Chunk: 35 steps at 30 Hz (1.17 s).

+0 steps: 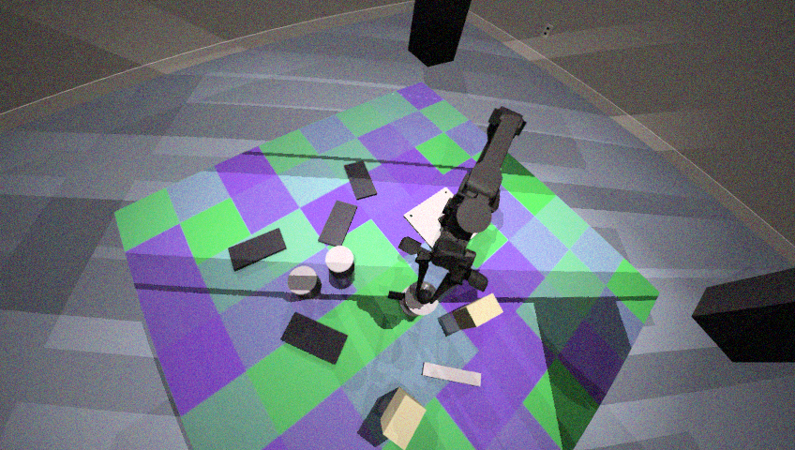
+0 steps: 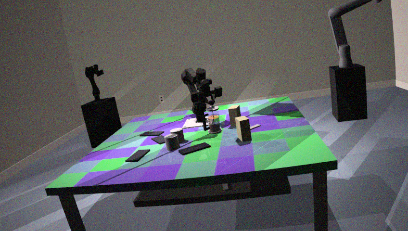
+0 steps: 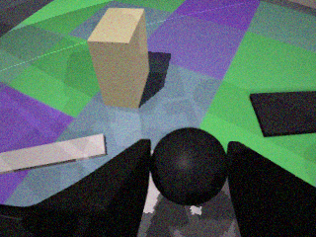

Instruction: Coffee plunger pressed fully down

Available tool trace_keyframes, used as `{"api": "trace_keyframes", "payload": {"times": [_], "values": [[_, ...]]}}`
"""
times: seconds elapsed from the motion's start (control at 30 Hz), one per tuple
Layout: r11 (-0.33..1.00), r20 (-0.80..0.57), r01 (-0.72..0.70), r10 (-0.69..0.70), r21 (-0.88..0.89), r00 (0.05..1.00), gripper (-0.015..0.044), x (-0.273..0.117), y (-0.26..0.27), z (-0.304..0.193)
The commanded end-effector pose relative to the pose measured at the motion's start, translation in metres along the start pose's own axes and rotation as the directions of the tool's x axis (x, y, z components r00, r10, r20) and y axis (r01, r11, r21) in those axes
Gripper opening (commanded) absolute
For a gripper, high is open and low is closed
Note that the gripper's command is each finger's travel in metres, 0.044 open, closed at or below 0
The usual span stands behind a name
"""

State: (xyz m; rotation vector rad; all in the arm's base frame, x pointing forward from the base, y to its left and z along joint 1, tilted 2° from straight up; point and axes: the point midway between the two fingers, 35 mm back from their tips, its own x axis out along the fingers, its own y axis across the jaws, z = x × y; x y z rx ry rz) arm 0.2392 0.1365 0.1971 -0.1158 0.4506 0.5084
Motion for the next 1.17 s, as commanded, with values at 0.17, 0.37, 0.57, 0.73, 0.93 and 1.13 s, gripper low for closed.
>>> {"api": "trace_keyframes", "payload": {"times": [0.17,0.37,0.57,0.73,0.93,1.13], "values": [[1.0,-0.002,0.0,0.0,0.0,1.0,0.0311,0.0,0.0,-0.001],[1.0,-0.002,0.0,0.0,0.0,1.0,0.044,0.0,0.0,-0.001],[1.0,-0.006,0.0,0.0,-0.001,1.0,0.044,-0.011,0.0,0.014],[1.0,-0.017,0.001,-0.001,-0.002,1.0,0.044,-0.046,0.0,0.049],[1.0,-0.021,0.001,-0.001,-0.002,1.0,0.044,-0.058,0.0,0.056],[1.0,-0.021,0.001,-0.001,-0.002,1.0,0.044,-0.058,0.0,0.056]]}}
